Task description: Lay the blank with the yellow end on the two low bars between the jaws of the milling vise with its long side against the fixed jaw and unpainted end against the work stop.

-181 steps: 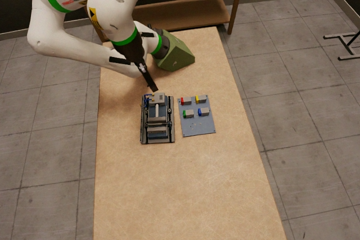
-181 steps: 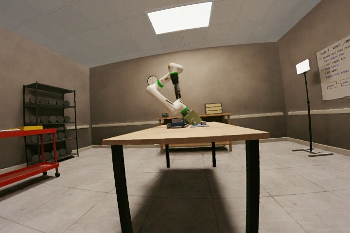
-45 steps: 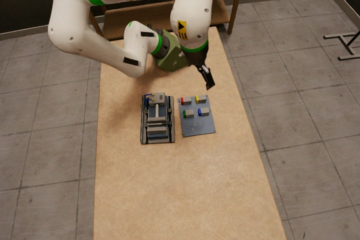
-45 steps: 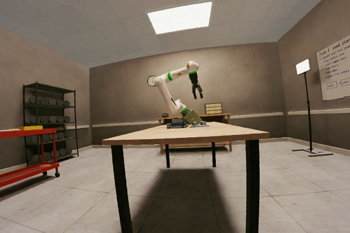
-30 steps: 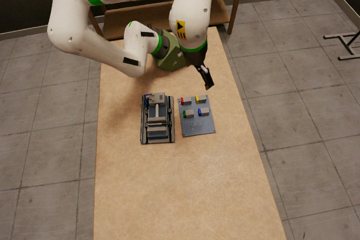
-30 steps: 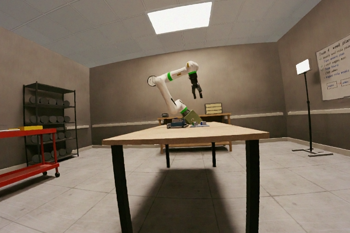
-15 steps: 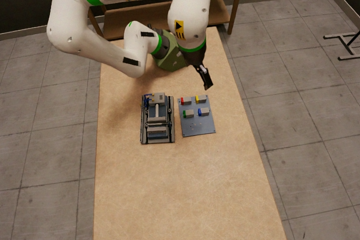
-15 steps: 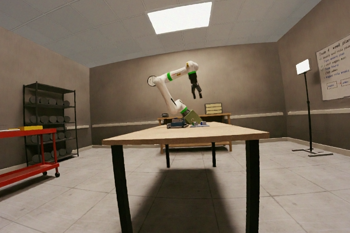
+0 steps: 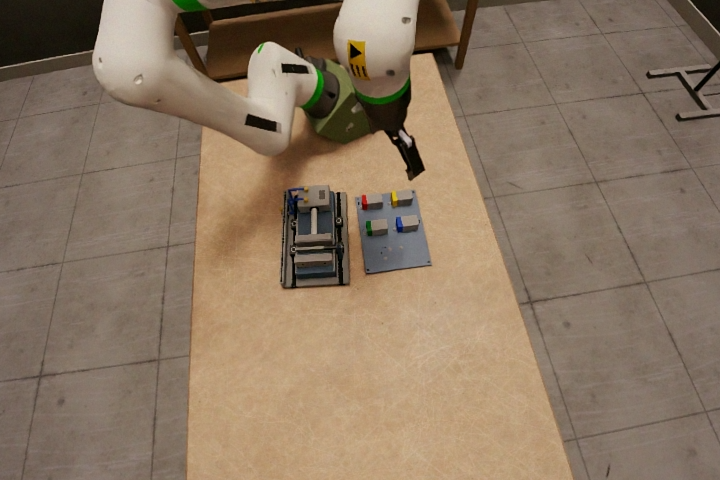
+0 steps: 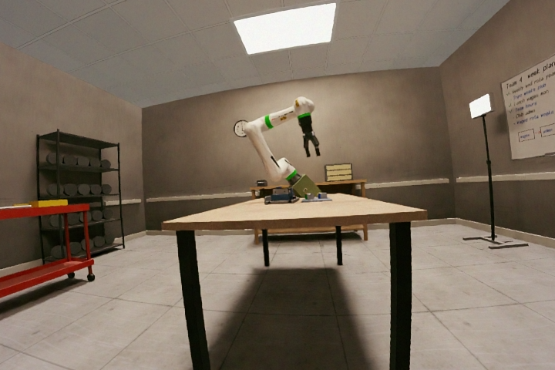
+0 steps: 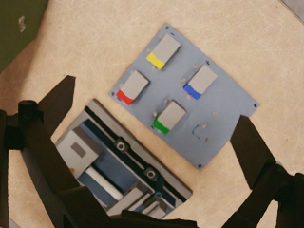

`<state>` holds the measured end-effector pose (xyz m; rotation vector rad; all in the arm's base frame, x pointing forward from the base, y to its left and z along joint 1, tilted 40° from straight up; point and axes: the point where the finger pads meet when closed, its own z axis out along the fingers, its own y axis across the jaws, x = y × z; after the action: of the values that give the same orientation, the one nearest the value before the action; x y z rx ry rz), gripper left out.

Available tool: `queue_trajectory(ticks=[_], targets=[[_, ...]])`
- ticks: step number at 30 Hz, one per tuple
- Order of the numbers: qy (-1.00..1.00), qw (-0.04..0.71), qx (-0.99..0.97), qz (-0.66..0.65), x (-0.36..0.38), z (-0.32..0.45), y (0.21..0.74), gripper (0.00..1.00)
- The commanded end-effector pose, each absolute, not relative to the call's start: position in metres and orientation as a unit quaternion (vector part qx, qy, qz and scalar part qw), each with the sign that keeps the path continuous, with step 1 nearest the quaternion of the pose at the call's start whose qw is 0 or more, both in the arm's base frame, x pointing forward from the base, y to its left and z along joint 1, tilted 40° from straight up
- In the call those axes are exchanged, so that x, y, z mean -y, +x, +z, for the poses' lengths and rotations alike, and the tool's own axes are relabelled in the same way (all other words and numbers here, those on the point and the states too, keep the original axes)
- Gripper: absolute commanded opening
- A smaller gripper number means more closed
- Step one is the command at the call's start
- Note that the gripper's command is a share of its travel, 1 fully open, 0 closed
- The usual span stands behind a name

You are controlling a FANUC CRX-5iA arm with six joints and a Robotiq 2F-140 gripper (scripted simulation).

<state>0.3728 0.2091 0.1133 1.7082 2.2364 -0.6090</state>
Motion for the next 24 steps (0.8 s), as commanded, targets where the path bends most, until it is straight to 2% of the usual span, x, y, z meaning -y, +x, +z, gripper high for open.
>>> queue_trajectory(ticks=[1,12,13,24], targets=[[0.611,0.162,-0.748,-0.201,-0.2096,0.1139,0.3724,1.0],[0.644,0.209,-0.711,-0.189,-0.2091,0.1145,0.3717,1.0],[0.592,0.136,-0.767,-0.208,-0.2088,0.1146,0.3724,1.0],[0.634,0.194,-0.723,-0.194,-0.2087,0.1148,0.3717,1.0]])
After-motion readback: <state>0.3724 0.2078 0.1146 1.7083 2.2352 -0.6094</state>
